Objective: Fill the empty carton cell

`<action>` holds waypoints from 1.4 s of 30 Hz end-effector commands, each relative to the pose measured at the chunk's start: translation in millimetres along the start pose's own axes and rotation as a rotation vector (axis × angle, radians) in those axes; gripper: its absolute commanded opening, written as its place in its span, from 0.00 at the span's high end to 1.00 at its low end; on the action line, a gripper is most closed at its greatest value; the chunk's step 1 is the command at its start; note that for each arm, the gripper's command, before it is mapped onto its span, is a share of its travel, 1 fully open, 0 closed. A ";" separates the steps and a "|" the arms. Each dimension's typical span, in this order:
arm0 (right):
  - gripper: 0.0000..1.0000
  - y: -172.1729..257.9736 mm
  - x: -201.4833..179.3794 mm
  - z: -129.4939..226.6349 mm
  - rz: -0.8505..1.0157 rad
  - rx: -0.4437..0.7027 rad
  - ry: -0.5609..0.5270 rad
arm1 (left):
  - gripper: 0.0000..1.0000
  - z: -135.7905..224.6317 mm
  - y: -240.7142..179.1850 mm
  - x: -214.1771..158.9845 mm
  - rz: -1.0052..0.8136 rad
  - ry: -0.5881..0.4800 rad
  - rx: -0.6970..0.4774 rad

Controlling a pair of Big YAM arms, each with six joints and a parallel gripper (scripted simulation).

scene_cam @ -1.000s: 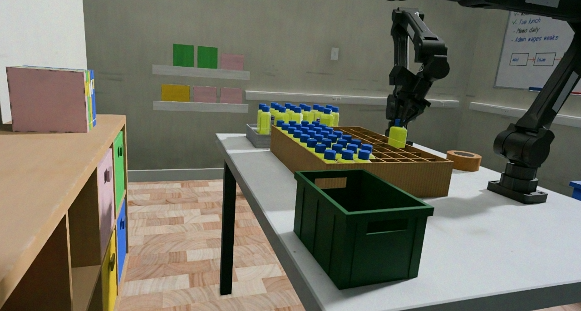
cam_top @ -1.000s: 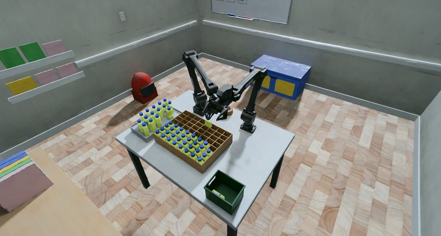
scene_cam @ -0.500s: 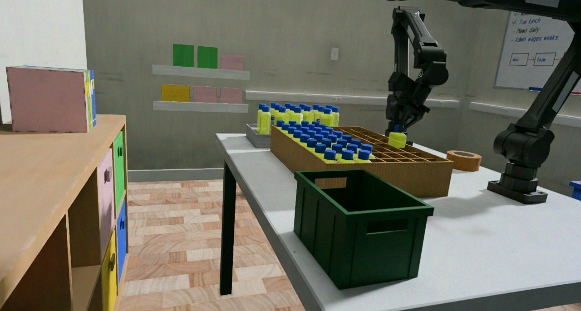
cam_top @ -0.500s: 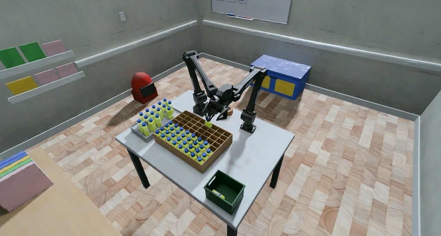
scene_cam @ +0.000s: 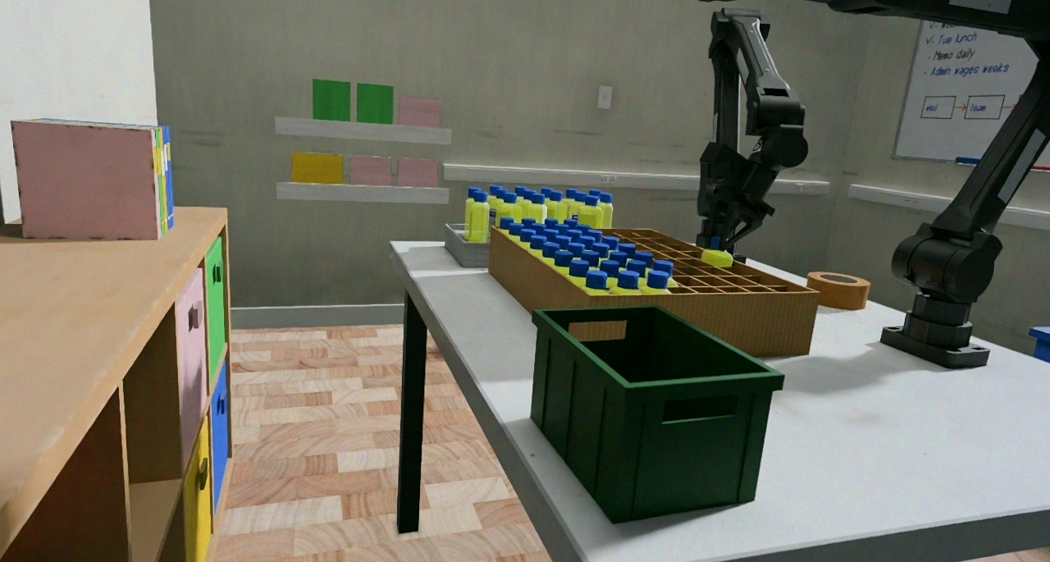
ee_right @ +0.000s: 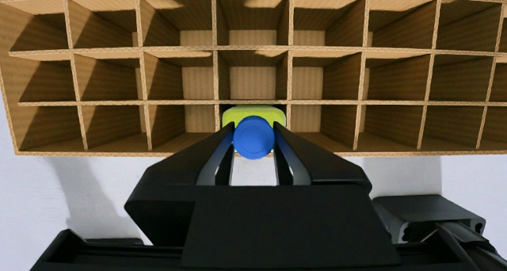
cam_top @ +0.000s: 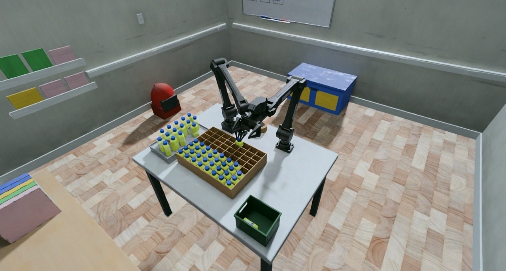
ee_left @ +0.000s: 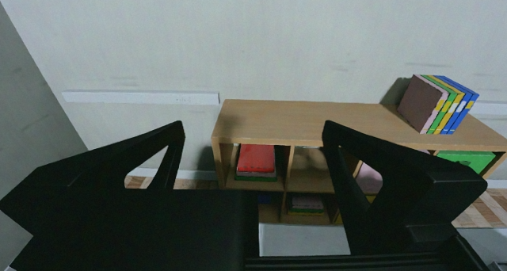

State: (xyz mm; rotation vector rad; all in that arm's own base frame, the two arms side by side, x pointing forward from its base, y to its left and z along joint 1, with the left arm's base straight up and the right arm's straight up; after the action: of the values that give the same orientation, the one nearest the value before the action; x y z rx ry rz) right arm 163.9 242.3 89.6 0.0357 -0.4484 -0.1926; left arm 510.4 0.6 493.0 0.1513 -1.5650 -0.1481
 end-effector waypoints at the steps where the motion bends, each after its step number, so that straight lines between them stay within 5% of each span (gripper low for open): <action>1: 0.71 12.5 8.6 4.0 -0.015 0.032 -0.012 | 0.00 -7.3 6.1 39.8 0.002 -0.058 0.007; 26: 0.71 -2.5 -10.8 -20.9 -0.003 -0.001 0.000 | 0.00 -7.3 6.1 39.8 0.002 -0.058 0.007; 27: 0.58 10.7 5.5 -5.3 -0.031 0.049 -0.020 | 0.00 -7.3 6.1 39.8 0.002 -0.058 0.007; 42: 0.58 10.1 2.5 -6.6 -0.021 0.042 -0.015 | 0.00 -7.3 6.1 39.8 0.002 -0.058 0.007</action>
State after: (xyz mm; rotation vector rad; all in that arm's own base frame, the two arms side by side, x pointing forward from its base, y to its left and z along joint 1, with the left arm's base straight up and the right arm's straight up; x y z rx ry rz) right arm 165.0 242.9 74.8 0.0418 -0.4537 -0.1952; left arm 510.4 0.6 493.0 0.1513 -1.5650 -0.1481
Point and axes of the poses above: on each arm, the point where the finger pads meet when closed, its own z axis back along the fingers, its own y axis across the jaws, x = y × z, the point moved 1 cm from there along z, back along the fingers, and after that the axes turned 11 degrees about -z, right-handed, at the moved point
